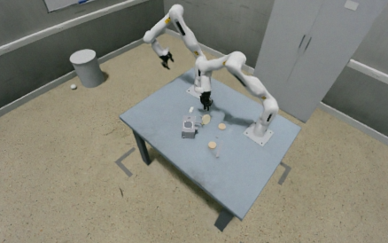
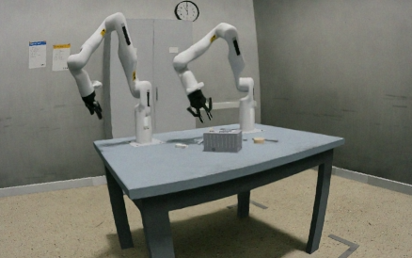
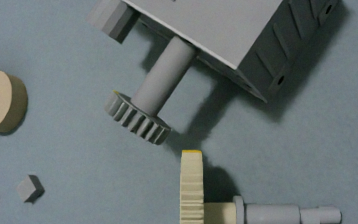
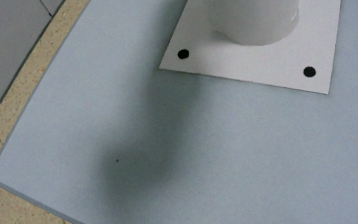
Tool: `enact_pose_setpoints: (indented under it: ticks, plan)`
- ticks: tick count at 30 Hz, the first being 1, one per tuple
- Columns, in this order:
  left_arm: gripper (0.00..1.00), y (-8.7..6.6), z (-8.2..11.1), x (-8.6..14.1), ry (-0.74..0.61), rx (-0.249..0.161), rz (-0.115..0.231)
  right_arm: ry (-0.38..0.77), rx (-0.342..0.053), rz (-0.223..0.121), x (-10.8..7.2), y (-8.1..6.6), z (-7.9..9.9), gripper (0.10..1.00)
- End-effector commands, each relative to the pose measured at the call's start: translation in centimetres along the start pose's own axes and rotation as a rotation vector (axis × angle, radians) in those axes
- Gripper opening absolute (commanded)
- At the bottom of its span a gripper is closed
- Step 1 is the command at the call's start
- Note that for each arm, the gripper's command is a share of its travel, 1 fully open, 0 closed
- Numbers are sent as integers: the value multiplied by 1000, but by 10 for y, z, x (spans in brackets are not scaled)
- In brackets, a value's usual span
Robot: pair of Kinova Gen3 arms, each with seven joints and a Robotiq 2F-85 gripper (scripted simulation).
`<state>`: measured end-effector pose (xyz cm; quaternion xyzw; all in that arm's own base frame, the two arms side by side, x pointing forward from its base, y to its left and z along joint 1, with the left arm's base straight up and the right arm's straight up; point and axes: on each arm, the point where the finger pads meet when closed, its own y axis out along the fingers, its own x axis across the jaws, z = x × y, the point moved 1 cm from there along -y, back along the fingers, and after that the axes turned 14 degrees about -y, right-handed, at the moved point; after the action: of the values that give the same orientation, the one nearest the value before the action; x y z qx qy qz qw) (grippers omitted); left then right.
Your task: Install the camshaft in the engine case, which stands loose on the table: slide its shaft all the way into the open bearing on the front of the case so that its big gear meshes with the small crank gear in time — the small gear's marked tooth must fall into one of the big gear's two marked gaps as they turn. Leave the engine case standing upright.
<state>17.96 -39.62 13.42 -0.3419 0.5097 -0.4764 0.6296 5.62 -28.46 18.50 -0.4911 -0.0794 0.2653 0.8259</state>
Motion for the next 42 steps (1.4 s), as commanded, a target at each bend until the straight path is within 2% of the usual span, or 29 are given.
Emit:
enact_pose_setpoints:
  ticks: [1, 8, 22, 31, 42]
  plan:
    - [416, 1, 1, 0, -1, 1, -2, 0, -2, 0, 0, -1, 0, 1000]
    - [416, 7, 1, 0, -1, 1, -2, 0, -2, 0, 0, -1, 0, 1000]
    - [416, 39, 1, 0, -1, 1, -2, 0, -2, 0, 0, -1, 0, 1000]
    - [416, 52, 1, 0, -1, 1, -2, 0, -2, 0, 0, -1, 0, 1000]
    - [416, 58, 1, 0, -1, 1, -2, 0, -2, 0, 0, -1, 0, 1000]
